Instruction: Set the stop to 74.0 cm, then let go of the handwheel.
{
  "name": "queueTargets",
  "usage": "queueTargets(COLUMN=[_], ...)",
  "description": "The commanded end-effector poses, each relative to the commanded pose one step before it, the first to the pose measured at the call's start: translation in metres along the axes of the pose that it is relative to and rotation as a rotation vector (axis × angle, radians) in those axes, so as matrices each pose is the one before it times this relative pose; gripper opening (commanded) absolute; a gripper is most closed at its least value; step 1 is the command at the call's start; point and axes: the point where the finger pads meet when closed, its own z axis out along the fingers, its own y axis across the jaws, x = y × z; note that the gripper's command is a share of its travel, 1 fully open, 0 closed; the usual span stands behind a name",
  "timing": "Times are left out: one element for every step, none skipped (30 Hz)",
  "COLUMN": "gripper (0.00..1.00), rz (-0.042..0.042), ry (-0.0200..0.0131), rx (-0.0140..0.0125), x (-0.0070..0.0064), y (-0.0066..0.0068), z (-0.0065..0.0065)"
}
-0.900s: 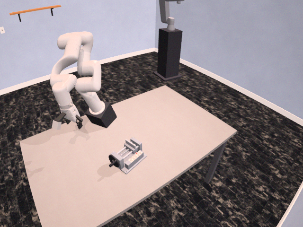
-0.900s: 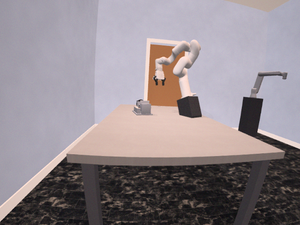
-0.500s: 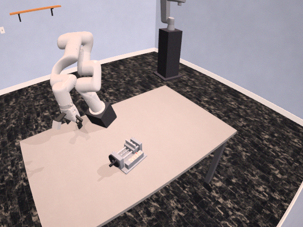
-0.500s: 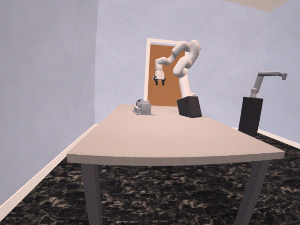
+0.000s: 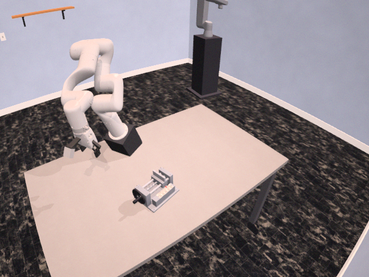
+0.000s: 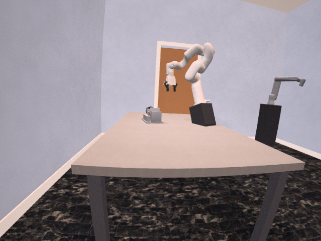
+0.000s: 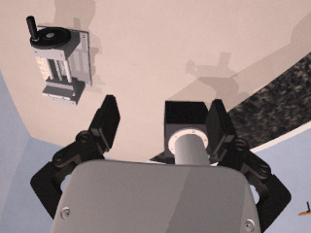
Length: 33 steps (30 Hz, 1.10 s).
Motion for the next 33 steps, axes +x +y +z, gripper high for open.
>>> queueTargets(gripper=[1.0,1.0,1.0,1.0,1.0,1.0,1.0,1.0,1.0,1.0,1.0,1.0,1.0,1.0,1.0,1.0,1.0,1.0,1.0,1.0,1.0,1.0,1.0,1.0,1.0,1.0,1.0,1.0,1.0,1.0,1.0,1.0,1.0], rz=[-0.00007,0.0,0.0,0.0,0.0,0.0,0.0,0.0,0.0,0.0,0.0,0.0,0.0,0.0,0.0,0.0,0.0,0.0,0.0,0.0,0.0,0.0,0.0,0.0,0.0,0.0,0.0,0.0,0.0,0.0,0.0,0.0,0.0], ry=[0.0033,0.0,0.0,0.0,0.0,0.0,0.0,0.0,0.0,0.0,0.0,0.0,0.0,0.0,0.0,0.0,0.0,0.0,0.0,0.0,0.0,0.0,0.0,0.0,0.0,0.0,0.0,0.0,0.0,0.0,0.0,0.0,0.0], rx=[0.0012,0.0,0.0,0.0,0.0,0.0,0.0,0.0,0.0,0.0,0.0,0.0,0.0,0.0,0.0,0.0,0.0,0.0,0.0,0.0,0.0,0.0,0.0,0.0,0.0,0.0,0.0,0.0,0.0,0.0,0.0,0.0,0.0], x=[0.00096,0.0,0.0,0.0,0.0,0.0,0.0,0.0,-0.00001,-0.00002,-0.00004,-0.00007,-0.00009,-0.00012,-0.00015,-0.00019,-0.00022,-0.00025,-0.00024,-0.00026,-0.00029,-0.00031,0.0,0.0,-0.00028,-0.00028,-0.00028,-0.00028,-0.00024,-0.00021,-0.00019,-0.00017,-0.00014], y=[-0.00039,0.0,0.0,0.0,0.0,0.0,0.0,0.0,0.0,0.00001,0.00001,0.00002,0.00002,0.00003,0.00004,0.00005,0.00006,0.00006,0.00006,0.00007,0.00007,0.00008,0.0,0.0,0.00007,0.00007,0.00007,0.00007,0.00006,0.00005,0.00005,0.00004,0.00004], z=[-0.00127,0.0,0.0,0.0,0.0,0.0,0.0,-0.00001,-0.00007,-0.00018,-0.00032,-0.00049,-0.00067,-0.00087,-0.00106,-0.00124,-0.00141,-0.00156,-0.00171,-0.00181,-0.00188,-0.00192,0.0,0.0,-0.00195,-0.00192,-0.00185,-0.00175,-0.00164,-0.0015,-0.00132,-0.00113,-0.00092])
